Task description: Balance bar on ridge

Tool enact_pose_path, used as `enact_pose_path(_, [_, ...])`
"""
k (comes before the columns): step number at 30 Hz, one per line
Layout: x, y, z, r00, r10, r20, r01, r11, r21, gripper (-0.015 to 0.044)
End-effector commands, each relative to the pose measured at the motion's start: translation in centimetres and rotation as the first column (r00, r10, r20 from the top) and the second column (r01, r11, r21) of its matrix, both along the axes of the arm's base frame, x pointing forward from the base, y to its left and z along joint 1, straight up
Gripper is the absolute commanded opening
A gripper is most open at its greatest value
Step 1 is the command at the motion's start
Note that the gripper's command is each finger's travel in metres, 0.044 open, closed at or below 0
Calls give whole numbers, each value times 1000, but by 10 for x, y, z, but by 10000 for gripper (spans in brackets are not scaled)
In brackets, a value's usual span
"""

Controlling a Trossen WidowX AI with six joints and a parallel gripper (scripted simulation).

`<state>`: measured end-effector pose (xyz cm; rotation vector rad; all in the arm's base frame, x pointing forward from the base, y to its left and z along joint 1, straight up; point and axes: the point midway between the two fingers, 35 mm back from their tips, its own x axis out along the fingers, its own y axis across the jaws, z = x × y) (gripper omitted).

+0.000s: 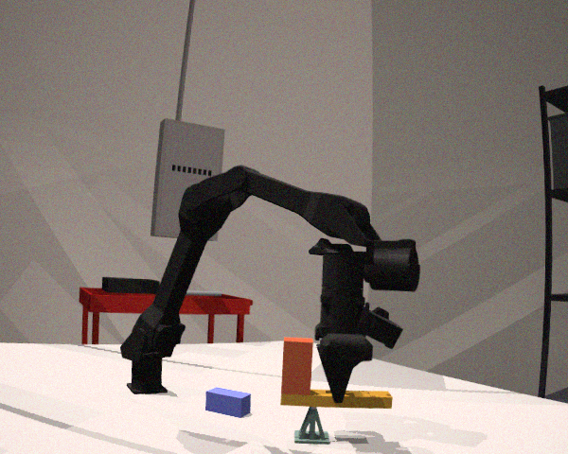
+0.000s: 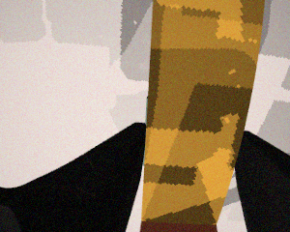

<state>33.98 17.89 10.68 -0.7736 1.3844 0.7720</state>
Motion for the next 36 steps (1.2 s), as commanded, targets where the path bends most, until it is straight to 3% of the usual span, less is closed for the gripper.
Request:
enact_pose_path(1, [0, 0, 0, 1000, 0, -1, 0, 1000, 0, 171])
enact_pose_path(27, [0, 0, 0, 1000, 0, -1, 0, 1000, 0, 185])
enact_pose_path(36, [0, 0, 0, 1000, 0, -1, 0, 1000, 0, 421])
